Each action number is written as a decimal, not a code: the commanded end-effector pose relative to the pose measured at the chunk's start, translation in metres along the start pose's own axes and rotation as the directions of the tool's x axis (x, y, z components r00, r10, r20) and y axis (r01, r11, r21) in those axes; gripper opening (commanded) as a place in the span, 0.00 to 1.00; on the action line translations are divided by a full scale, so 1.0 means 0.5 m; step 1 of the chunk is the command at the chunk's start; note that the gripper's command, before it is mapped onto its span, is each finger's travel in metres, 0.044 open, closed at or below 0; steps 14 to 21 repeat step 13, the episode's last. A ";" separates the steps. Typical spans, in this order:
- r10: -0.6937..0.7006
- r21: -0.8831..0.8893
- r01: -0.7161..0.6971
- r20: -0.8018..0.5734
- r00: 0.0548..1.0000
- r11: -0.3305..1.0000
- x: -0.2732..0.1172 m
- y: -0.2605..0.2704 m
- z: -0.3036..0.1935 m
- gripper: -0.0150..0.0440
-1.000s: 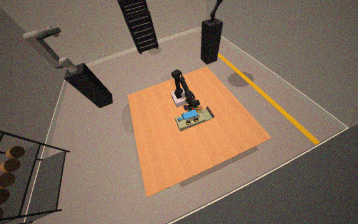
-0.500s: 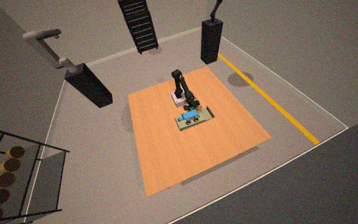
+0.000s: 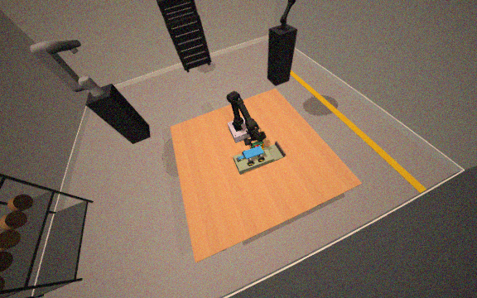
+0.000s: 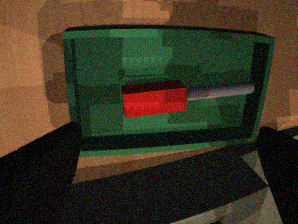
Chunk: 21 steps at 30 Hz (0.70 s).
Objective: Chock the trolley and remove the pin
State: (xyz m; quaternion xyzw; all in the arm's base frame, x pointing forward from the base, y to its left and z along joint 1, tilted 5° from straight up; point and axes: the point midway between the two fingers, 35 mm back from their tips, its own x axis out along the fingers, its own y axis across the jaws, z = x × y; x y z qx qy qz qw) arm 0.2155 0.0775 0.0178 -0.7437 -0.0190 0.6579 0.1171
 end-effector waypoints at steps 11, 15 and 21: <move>-0.005 -0.006 0.005 0.002 1.000 1.000 -0.089 -0.015 0.003 1.00; -0.005 -0.006 0.005 0.002 1.000 1.000 -0.103 -0.017 0.003 1.00; -0.005 -0.006 0.005 0.002 1.000 1.000 -0.103 -0.017 0.003 1.00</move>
